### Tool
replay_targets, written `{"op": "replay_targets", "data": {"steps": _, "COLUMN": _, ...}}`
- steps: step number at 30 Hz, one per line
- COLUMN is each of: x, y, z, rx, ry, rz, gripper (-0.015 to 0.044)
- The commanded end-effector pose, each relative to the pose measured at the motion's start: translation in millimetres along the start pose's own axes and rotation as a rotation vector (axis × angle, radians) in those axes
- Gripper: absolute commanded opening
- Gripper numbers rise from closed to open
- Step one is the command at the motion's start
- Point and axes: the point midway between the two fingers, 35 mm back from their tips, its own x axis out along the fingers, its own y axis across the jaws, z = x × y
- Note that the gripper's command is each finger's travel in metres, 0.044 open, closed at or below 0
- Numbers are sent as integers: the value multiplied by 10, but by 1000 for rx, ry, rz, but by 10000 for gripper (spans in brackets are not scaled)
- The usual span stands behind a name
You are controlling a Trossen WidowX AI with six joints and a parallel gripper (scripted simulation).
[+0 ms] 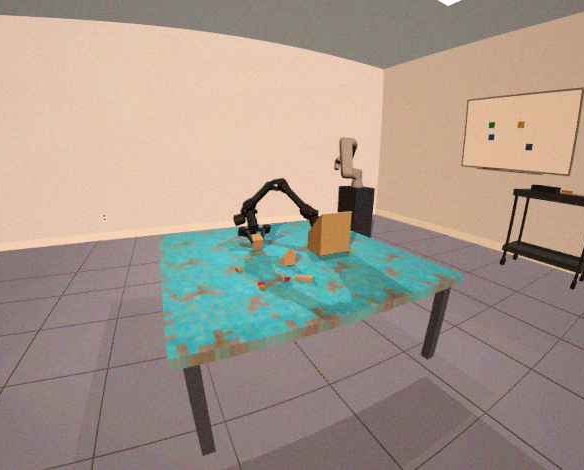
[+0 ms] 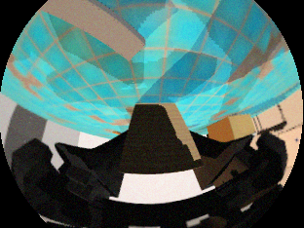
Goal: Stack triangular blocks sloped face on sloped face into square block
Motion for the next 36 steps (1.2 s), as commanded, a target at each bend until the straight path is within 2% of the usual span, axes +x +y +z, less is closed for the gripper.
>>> {"op": "replay_targets", "data": {"steps": 1, "x": 1, "y": 1, "z": -21, "rx": -1, "ry": -12, "rz": -1, "gripper": 53}}
{"op": "replay_targets", "data": {"steps": 16, "x": 1, "y": 1, "z": -21, "rx": -1, "ry": -12, "rz": -1, "gripper": 440}}
{"op": "replay_targets", "data": {"steps": 27, "x": -16, "y": 5, "z": -41, "rx": -1, "ry": -12, "rz": -1, "gripper": 440}}
{"op": "replay_targets", "data": {"steps": 33, "x": -579, "y": 7, "z": -683, "rx": -5, "ry": -3, "rz": -3, "gripper": 440}}
{"op": "replay_targets", "data": {"steps": 36, "x": -655, "y": -10, "z": -771, "rx": -6, "ry": -2, "rz": -4, "gripper": 440}}
